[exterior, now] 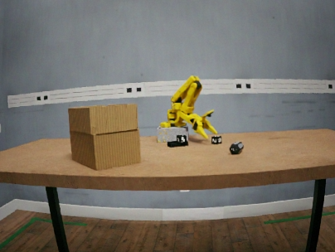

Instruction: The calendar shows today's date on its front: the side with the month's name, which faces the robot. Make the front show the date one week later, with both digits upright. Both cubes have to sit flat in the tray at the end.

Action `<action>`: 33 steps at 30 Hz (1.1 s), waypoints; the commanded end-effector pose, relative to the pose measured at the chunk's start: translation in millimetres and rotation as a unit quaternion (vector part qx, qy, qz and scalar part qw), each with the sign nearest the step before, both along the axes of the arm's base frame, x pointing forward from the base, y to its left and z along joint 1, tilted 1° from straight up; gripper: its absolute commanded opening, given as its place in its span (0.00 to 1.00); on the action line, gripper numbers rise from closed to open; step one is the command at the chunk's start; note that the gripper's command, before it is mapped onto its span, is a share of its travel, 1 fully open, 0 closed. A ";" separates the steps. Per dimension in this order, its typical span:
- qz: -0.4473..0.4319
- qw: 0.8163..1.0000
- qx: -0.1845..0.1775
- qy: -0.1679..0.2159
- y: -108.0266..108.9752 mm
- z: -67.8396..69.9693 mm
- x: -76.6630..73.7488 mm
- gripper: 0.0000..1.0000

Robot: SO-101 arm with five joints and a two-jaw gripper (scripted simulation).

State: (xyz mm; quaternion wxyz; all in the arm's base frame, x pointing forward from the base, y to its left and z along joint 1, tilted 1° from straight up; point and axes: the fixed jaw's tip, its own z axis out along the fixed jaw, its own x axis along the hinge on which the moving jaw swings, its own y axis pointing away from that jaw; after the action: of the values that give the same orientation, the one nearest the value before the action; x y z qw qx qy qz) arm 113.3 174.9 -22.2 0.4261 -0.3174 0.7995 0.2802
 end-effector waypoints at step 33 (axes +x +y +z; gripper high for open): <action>-0.036 0.975 0.219 -0.021 10.9 95.5 9.5 0.35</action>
State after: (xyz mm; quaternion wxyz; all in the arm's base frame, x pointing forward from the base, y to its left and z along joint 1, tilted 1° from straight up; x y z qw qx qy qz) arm 122.0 186.9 29.2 0.4718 -0.2395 0.7665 0.3640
